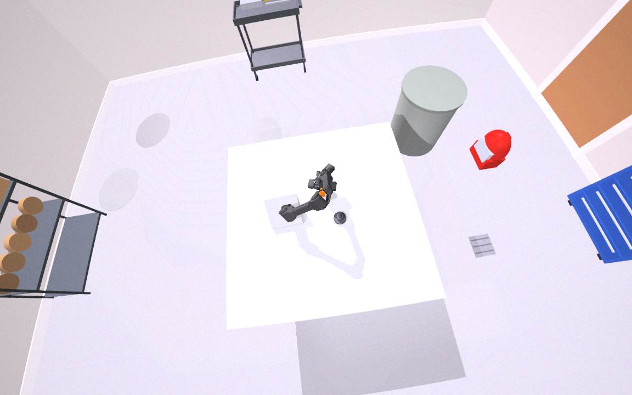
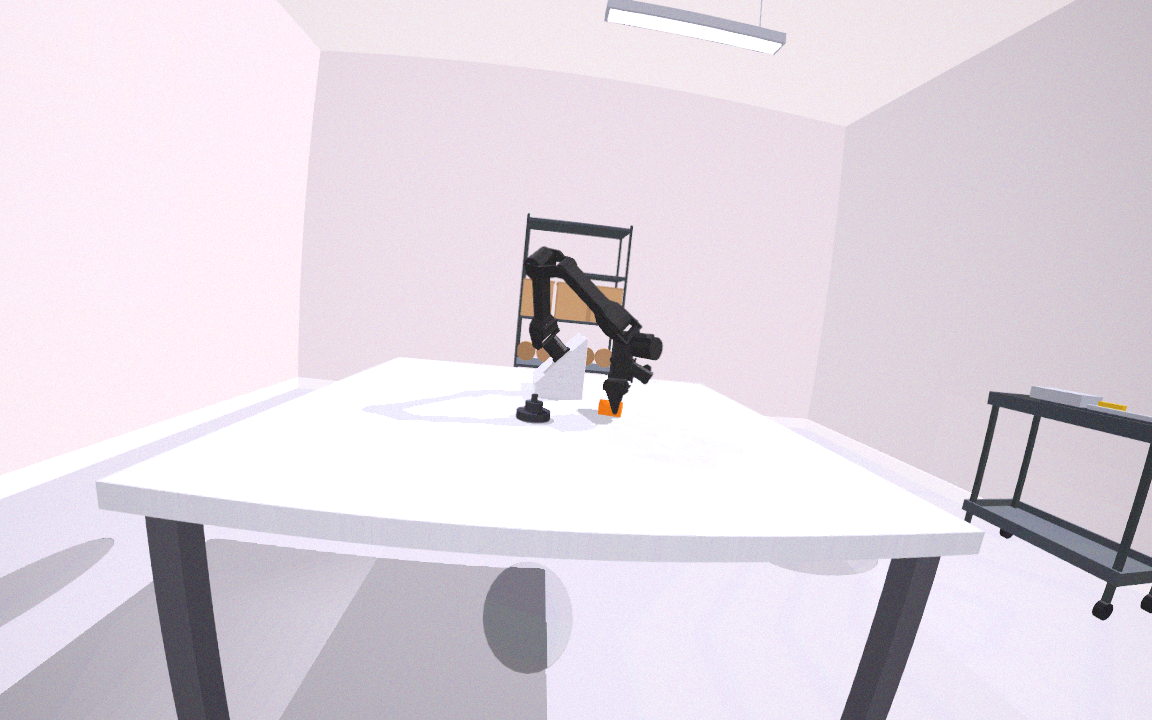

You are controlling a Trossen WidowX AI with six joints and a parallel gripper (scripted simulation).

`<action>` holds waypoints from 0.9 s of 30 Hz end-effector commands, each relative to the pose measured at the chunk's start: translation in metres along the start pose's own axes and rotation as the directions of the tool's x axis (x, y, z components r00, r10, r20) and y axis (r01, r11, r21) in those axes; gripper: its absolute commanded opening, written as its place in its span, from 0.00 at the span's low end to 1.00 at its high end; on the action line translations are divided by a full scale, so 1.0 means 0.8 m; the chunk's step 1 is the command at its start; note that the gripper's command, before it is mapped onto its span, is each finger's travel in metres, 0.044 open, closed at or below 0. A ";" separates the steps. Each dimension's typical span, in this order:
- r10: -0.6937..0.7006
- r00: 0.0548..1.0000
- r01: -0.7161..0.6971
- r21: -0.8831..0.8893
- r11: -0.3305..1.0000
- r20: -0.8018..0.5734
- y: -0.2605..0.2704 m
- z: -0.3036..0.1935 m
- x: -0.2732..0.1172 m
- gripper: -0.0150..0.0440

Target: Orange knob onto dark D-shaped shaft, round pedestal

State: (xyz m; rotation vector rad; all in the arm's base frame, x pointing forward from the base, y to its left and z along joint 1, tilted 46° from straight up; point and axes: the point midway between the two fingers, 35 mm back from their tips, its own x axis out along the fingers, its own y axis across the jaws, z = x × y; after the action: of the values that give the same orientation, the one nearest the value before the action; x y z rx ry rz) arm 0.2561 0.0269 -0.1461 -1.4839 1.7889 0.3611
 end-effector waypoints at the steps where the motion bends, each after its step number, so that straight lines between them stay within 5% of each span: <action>1: -0.001 1.000 0.001 -0.003 1.000 0.009 0.000 -0.001 0.000 0.56; 27: 0.005 0.900 -0.003 -0.004 1.000 0.435 0.000 -0.031 -0.017 0.56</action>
State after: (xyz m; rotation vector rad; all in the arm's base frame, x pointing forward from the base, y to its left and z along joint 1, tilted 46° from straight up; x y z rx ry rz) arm 0.2483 0.0216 -0.1223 -1.2960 1.4656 0.6184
